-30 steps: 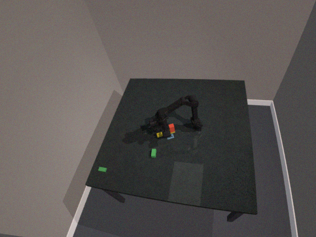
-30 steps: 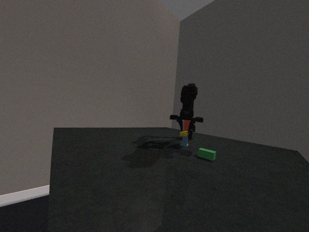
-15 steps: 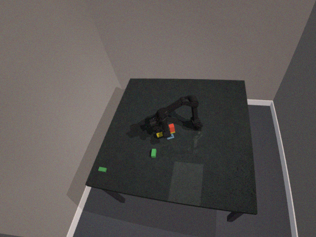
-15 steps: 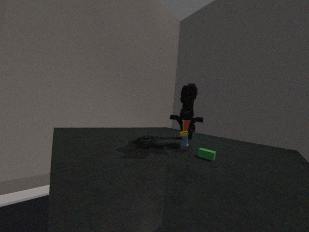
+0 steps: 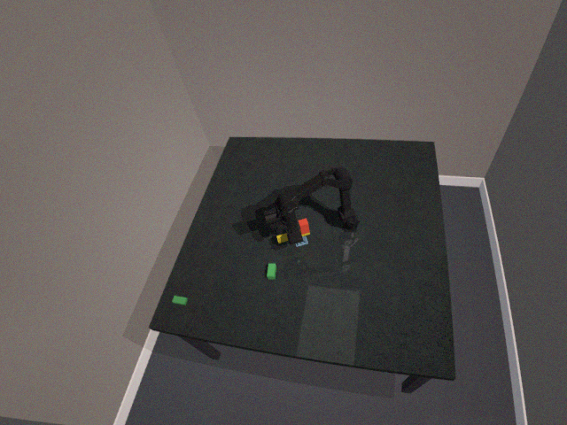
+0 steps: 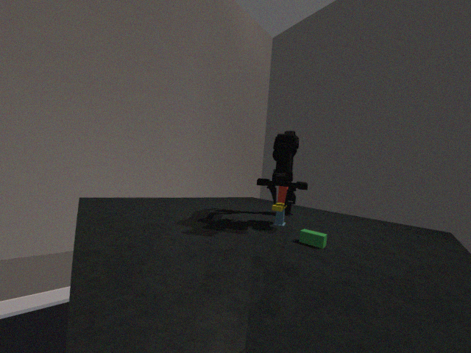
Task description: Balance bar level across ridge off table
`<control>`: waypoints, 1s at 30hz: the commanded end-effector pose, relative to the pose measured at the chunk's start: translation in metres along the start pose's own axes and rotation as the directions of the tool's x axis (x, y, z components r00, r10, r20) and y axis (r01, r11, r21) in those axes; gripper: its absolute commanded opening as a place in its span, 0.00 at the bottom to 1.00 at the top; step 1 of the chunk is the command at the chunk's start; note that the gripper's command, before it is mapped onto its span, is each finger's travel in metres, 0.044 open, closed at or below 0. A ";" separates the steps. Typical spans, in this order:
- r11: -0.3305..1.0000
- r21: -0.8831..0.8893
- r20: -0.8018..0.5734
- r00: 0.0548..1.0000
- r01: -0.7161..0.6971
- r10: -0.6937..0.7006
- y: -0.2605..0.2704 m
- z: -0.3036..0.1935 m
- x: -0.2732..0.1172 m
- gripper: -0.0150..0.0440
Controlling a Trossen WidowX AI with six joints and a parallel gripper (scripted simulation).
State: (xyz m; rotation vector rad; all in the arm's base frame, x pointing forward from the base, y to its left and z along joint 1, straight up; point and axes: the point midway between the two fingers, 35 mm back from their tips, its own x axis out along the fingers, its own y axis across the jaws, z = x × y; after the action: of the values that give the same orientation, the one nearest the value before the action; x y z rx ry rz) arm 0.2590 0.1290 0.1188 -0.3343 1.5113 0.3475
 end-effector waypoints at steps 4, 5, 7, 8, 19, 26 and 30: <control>1.000 0.000 0.000 1.000 0.000 0.000 0.000 0.000 0.000 0.54; 1.000 0.000 0.000 1.000 0.000 0.000 0.000 0.000 0.000 0.54; 1.000 0.000 0.000 1.000 0.000 0.000 0.000 0.000 0.000 0.54; 1.000 0.000 0.000 1.000 0.000 0.000 0.000 0.000 0.000 0.54; 1.000 0.000 0.000 1.000 0.000 0.000 0.000 0.000 0.000 0.55; 1.000 0.000 0.000 1.000 0.000 0.000 0.000 0.000 0.000 0.57; 1.000 0.000 0.000 1.000 0.000 0.000 0.000 0.000 0.000 0.57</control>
State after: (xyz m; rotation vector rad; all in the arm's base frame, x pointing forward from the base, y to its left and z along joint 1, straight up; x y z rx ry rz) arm 0.2590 0.1290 0.1188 -0.3343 1.5113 0.3475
